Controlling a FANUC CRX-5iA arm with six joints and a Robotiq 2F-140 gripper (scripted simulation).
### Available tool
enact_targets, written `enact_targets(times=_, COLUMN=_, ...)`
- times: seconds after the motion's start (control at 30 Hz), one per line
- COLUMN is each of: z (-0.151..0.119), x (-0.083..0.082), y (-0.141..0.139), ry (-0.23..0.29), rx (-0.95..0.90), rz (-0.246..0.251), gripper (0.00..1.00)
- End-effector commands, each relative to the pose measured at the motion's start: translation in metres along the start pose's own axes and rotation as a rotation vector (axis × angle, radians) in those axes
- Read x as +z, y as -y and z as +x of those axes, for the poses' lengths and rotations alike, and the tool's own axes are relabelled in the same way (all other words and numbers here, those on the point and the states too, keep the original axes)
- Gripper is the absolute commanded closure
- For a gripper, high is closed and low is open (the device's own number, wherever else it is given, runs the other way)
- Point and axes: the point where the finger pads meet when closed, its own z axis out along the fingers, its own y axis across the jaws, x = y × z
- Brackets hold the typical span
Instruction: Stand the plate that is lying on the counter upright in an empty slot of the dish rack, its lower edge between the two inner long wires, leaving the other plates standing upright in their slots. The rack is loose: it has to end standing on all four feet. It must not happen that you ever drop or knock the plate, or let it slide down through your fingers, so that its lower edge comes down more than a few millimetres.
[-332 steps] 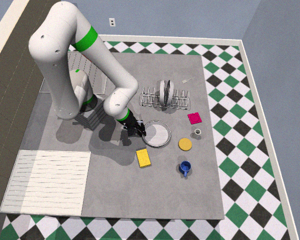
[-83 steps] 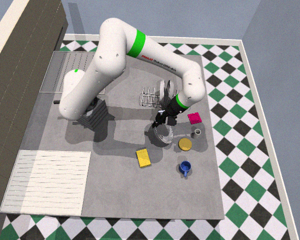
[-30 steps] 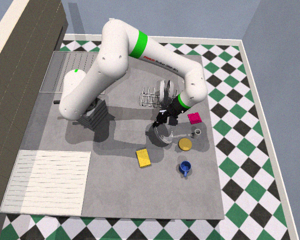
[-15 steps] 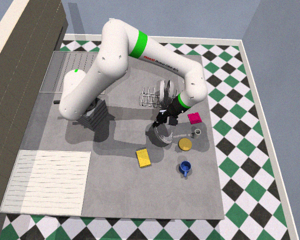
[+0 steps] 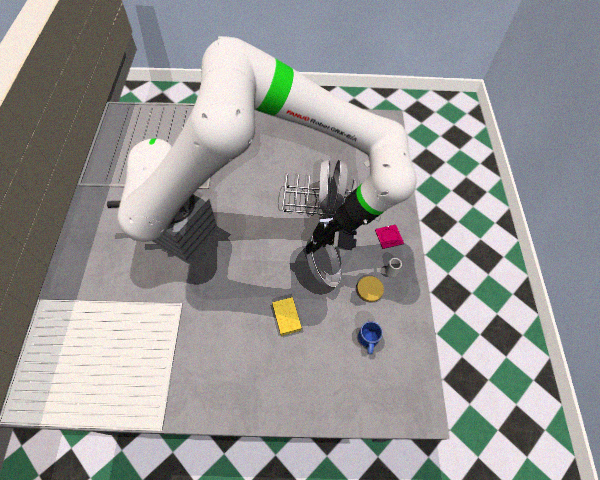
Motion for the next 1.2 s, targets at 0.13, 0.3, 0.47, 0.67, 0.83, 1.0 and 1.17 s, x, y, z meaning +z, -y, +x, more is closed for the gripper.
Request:
enact_targets(times=0.13, z=0.000, x=-0.010, y=-0.005, ry=-0.001, rx=0.000, rz=0.002, gripper=0.90)
enact_targets(times=0.3, z=0.000, x=-0.018, y=-0.010, ry=-0.001, rx=0.000, rz=0.002, gripper=0.90)
enact_targets(times=0.47, z=0.000, x=-0.024, y=-0.013, ry=-0.001, rx=0.000, rz=0.002, gripper=0.90)
enact_targets(times=0.67, z=0.000, x=-0.036, y=-0.019, ry=-0.001, rx=0.000, rz=0.002, gripper=0.90)
enact_targets(times=0.83, z=0.000, x=-0.048, y=-0.026, ry=-0.001, rx=0.000, rz=0.002, gripper=0.90)
enact_targets(times=1.0, z=0.000, x=-0.055, y=-0.030, ry=-0.001, rx=0.000, rz=0.002, gripper=0.90)
enact_targets(times=1.17, z=0.000, x=-0.068, y=-0.037, ry=-0.001, rx=0.000, rz=0.002, gripper=0.90)
